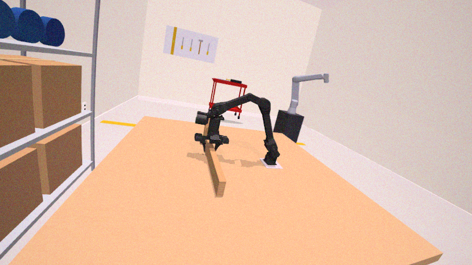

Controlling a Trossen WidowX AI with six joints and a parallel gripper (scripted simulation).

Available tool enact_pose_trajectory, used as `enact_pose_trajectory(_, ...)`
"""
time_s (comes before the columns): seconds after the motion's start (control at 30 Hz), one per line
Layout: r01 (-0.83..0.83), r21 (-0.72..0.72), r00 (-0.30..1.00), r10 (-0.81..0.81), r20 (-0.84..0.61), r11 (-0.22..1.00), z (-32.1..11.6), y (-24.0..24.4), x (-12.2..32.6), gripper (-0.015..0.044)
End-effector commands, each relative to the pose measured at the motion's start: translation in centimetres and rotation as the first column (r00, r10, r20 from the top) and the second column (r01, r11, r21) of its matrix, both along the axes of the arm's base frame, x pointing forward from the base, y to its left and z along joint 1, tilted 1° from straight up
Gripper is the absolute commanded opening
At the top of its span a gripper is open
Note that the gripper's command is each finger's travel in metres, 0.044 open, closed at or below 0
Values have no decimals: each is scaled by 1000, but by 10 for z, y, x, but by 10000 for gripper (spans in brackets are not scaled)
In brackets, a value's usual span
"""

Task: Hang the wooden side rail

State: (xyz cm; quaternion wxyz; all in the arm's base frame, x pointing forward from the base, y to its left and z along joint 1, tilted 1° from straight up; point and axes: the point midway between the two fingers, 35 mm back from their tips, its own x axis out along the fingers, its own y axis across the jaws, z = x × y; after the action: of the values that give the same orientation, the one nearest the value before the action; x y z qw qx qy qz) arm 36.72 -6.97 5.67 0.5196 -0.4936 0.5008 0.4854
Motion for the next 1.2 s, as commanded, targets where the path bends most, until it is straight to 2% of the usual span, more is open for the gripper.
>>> enact_pose_trajectory(0.0, 0, 6, 1000, 0, 0, 1000, -1, 1, 0, 151)
enact_pose_trajectory(0.07, 0, 6, 1000, 0, 0, 1000, -1, 1, 0, 99)
enact_pose_trajectory(0.23, 0, 6, 1000, 0, 0, 1000, -1, 1, 0, 65)
enact_pose_trajectory(0.33, 0, 6, 1000, 0, 0, 1000, -1, 1, 0, 0)
enact_pose_trajectory(1.17, 3, 0, 1000, -3, 8, 1000, 0, 0, -1, 0)
